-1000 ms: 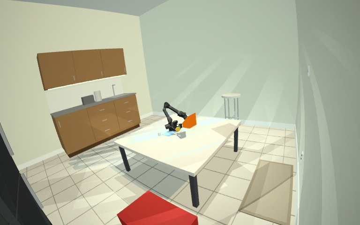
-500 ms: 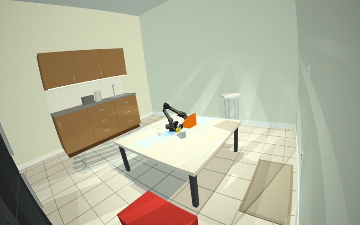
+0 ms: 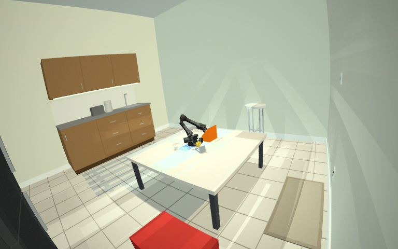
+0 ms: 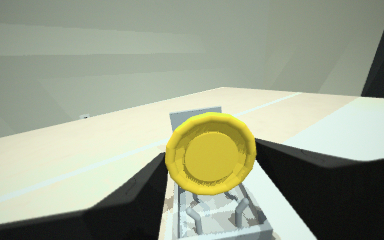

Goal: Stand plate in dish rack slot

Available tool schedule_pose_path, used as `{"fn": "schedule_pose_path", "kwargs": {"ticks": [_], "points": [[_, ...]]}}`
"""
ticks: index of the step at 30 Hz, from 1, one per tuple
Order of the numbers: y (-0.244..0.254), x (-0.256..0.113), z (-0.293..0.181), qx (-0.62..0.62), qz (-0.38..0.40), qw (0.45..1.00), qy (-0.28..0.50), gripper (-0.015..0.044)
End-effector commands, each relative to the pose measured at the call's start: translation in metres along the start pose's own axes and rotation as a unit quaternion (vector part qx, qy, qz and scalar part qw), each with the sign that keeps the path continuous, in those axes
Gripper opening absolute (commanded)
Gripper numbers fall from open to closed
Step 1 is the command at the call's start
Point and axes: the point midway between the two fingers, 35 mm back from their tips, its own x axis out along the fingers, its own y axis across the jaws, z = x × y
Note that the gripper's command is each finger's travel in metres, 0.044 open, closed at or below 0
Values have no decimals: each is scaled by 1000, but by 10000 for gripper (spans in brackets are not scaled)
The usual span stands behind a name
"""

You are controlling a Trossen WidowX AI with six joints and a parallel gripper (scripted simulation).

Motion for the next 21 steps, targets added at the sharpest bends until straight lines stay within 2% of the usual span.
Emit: {"fn": "schedule_pose_path", "kwargs": {"ticks": [1,5,19,21], "points": [[0,2,-2,2,0,1000,1,0],[1,6,-22,0,0,1000,0,0],[0,5,-18,3,0,1000,5,0],[1,5,-18,1,0,1000,4,53]]}}
